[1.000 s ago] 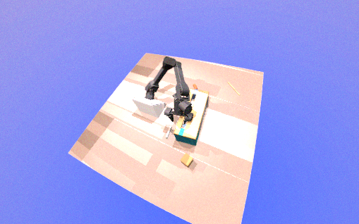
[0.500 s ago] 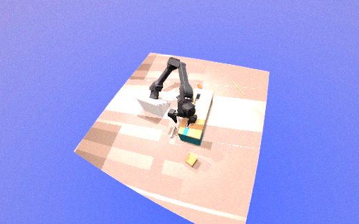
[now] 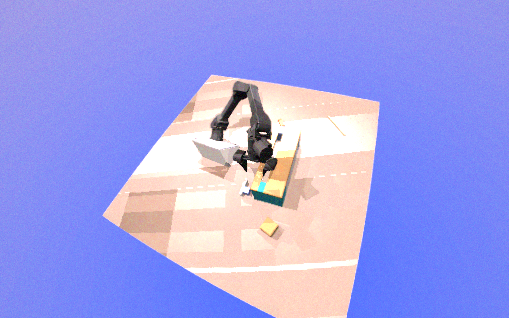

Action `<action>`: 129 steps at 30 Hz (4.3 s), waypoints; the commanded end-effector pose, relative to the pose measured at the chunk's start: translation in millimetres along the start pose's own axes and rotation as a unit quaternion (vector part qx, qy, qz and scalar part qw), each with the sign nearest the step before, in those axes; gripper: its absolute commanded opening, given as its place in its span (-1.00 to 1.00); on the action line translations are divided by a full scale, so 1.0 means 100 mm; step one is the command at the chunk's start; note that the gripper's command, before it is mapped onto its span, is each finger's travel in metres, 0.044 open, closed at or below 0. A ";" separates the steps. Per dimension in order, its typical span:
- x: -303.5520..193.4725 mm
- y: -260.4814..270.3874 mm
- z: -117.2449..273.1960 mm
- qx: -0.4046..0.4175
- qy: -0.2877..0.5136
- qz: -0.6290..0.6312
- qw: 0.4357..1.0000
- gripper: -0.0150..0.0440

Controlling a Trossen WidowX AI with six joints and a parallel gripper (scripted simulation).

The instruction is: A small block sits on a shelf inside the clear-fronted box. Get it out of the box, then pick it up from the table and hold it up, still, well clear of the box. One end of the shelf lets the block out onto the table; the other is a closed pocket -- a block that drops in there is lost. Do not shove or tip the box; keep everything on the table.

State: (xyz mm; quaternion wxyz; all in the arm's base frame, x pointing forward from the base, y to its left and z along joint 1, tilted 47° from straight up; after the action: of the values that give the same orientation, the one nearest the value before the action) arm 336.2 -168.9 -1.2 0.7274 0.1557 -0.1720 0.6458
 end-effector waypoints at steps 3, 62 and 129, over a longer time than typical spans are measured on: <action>-0.03 0.01 0.16 0.001 0.002 0.003 1.000 0.86; -0.70 0.28 0.05 0.188 -0.084 -0.952 -0.228 0.47; -0.53 0.41 -0.92 0.263 0.025 -0.662 -0.702 0.47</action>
State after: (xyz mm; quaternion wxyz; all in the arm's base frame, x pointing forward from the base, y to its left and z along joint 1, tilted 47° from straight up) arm 295.4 -176.4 -102.0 0.1162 -0.1817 -0.4077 0.8873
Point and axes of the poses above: the point midway between the two fingers, 35 mm back from their tips, its own z axis back along the fingers, its own y axis across the jaws, x = y × z, the point moved 2 cm from there along z, back along the fingers, and after that the axes turned 13 degrees about -z, right-handed, at the moved point
